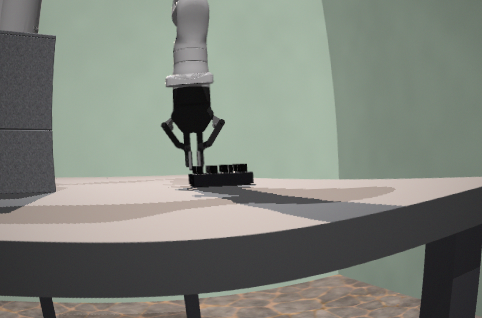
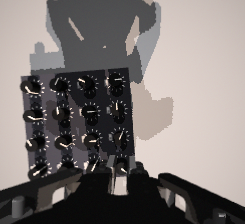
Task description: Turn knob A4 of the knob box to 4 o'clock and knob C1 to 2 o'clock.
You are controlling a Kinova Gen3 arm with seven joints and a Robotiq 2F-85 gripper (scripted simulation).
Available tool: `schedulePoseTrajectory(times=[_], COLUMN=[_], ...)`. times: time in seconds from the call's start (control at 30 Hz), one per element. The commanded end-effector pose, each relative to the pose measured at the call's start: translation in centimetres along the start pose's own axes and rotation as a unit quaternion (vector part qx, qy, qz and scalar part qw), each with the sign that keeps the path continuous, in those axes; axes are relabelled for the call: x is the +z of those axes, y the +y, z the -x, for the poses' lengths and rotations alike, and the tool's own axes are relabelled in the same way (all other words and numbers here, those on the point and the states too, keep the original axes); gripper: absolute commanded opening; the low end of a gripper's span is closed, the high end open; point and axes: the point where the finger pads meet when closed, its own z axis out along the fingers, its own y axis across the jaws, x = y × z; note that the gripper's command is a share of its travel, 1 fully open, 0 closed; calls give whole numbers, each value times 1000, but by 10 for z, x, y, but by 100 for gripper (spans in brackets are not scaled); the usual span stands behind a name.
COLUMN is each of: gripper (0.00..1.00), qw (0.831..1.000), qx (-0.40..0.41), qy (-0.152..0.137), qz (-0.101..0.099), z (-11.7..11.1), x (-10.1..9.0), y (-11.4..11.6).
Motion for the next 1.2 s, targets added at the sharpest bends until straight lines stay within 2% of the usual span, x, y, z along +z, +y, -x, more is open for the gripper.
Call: schedulePoseTrajectory(times=[0.0, 0.63, 0.87, 1.17], gripper=[8, 8, 8, 8], qw=[1000, 990, 974, 944], qx=[11, 143, 227, 329], qy=[0, -1, -1, -1], qz=[-1, 0, 0, 0], z=[0, 0, 0, 0], x=[-1, -1, -1, -1], y=[-1, -1, -1, -1])
